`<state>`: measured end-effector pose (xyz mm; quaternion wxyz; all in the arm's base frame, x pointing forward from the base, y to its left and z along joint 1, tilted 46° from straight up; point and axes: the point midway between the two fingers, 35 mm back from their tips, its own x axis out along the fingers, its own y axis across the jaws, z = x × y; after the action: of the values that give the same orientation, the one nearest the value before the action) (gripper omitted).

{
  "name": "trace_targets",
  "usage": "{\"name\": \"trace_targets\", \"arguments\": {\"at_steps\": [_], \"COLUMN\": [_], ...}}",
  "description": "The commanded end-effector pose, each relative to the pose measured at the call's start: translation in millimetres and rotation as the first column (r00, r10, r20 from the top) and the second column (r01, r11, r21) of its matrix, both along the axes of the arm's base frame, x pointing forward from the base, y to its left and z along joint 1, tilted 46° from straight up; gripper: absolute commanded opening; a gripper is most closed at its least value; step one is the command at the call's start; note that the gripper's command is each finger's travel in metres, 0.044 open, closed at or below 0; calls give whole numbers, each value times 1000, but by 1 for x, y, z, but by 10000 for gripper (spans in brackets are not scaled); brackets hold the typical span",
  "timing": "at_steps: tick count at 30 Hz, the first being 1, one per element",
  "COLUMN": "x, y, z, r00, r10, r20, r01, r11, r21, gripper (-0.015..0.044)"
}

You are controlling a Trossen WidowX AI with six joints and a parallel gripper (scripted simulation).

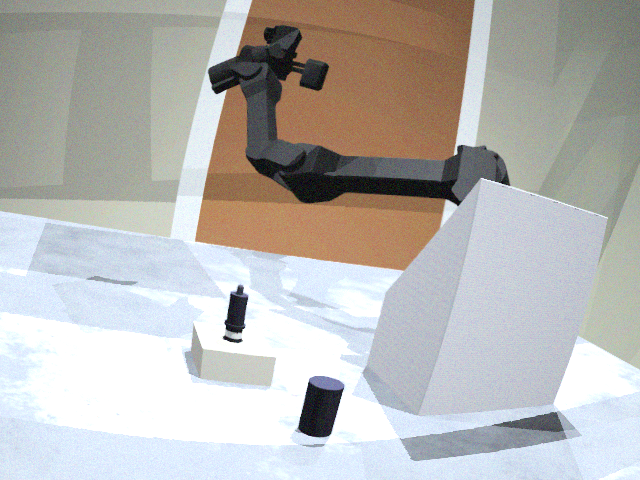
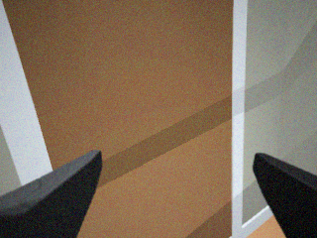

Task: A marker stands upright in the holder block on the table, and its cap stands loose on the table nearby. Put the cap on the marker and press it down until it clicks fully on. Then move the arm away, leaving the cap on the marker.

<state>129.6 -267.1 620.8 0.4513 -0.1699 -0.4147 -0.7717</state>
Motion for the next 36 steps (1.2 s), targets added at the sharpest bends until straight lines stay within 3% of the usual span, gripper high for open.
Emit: {"name": "trace_targets", "arguments": {"at_steps": [1,6,13,21,29,36], "x": [-2,-61,-129,-199,-242,-255], "y": [1,42,107,209,322,419], "z": [1,28,48,52,30,1], "r00": [1000,992,961,871,709,575], "r10": [-4,-119,-246,-423,-576,-627], "r20": [1,45,126,249,407,525], "r01": [4,123,270,489,705,808], "r11": [1000,986,933,790,559,336], "r21": [-4,-108,-239,-369,-437,-483], "gripper": [374,255,255,255,255,255]}}
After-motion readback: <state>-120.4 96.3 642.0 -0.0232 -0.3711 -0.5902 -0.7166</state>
